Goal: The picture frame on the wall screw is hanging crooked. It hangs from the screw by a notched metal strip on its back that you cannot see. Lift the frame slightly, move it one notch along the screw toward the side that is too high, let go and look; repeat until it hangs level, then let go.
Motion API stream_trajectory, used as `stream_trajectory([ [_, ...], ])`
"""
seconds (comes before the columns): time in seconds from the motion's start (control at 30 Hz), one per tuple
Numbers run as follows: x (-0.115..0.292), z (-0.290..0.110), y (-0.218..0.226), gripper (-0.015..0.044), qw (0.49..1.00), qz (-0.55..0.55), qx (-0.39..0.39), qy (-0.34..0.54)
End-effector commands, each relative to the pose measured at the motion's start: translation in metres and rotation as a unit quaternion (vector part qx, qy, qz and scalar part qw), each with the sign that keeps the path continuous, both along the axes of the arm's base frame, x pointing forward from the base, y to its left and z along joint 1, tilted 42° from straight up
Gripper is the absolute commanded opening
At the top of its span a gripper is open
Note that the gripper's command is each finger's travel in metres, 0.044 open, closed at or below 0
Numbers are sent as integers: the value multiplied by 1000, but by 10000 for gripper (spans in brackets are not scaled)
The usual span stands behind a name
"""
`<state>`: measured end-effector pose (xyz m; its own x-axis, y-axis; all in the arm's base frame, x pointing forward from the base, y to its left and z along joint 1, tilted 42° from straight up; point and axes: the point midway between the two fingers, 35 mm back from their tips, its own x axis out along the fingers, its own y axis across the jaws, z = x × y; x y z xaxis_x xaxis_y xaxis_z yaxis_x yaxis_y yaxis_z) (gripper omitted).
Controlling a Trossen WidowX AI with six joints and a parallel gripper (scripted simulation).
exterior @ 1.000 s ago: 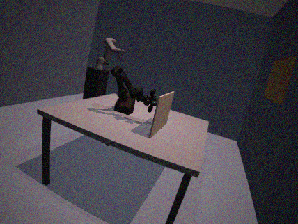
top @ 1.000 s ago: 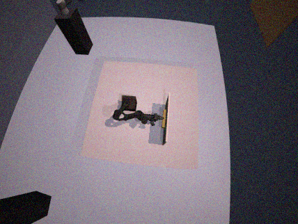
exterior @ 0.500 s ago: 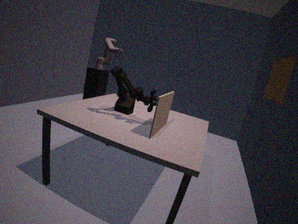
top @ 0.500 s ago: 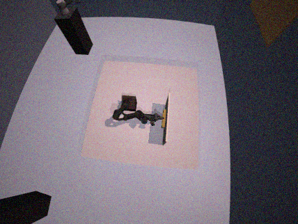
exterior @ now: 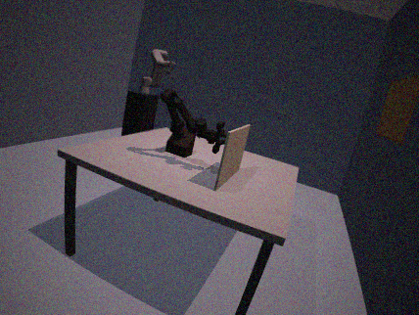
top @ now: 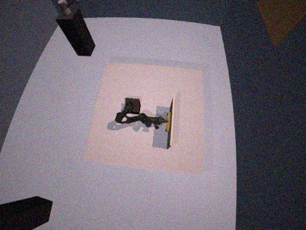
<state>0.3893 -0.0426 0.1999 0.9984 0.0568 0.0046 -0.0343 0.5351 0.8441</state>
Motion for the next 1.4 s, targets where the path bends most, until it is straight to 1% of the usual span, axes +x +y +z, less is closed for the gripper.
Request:
stream_trajectory([
  [0.0, 0, 6, 3, 0, 1000, 4, -3, -6],
  [1.37, 0, 4, 4, 0, 1000, 4, -3, -6],
])
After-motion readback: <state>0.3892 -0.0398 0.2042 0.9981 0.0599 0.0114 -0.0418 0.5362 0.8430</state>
